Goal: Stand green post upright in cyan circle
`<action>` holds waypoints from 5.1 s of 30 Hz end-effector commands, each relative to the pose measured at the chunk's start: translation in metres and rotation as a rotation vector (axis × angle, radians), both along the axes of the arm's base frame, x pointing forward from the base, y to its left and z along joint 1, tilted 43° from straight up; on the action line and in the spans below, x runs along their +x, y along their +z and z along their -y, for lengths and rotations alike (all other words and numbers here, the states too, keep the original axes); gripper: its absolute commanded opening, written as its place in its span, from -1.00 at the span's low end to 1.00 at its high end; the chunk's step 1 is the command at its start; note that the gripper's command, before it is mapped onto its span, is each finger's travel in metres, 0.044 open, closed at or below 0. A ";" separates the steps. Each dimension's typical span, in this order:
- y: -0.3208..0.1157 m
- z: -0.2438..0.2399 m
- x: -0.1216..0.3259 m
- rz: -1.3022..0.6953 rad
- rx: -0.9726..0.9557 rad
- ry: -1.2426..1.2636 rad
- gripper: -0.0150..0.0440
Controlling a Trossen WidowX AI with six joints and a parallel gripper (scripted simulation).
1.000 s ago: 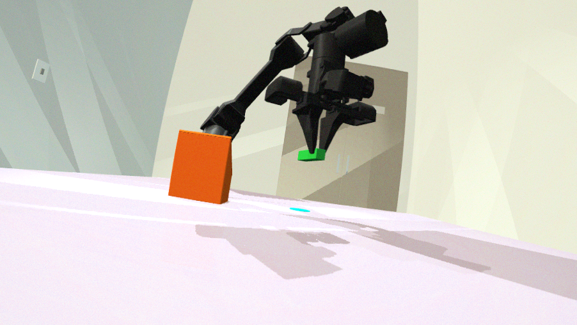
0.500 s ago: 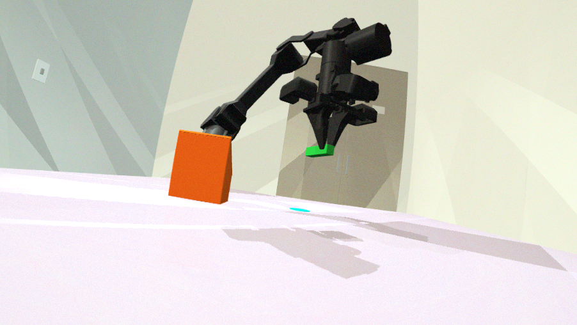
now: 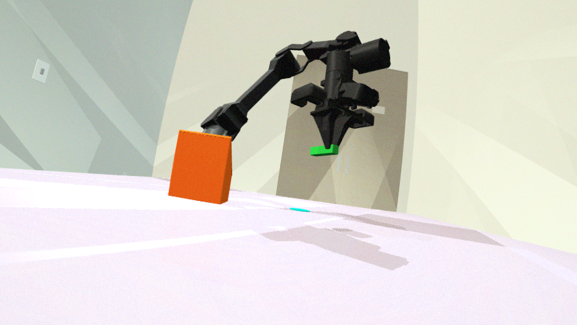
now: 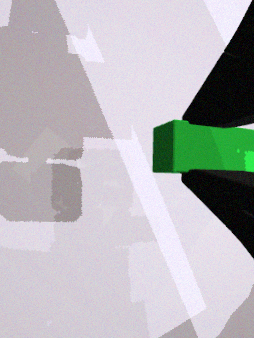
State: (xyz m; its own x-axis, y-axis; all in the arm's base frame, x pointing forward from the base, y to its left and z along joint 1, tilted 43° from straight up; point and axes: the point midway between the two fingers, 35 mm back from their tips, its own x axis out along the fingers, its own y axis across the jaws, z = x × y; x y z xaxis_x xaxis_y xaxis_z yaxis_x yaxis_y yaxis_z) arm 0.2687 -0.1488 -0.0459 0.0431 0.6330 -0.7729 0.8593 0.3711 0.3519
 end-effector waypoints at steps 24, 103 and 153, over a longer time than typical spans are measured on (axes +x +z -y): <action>0.064 -0.062 0.017 0.139 -0.012 0.158 -0.42; 0.140 -0.186 -0.023 0.298 -0.133 0.471 -0.42; 0.116 -0.190 -0.033 0.287 -0.465 0.502 -0.42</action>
State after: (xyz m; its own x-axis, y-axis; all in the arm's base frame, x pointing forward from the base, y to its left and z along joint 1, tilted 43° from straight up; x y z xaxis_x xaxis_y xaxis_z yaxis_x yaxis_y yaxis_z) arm 0.2363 0.0416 0.0720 0.0648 0.2656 -0.9619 0.4387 0.8582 0.2665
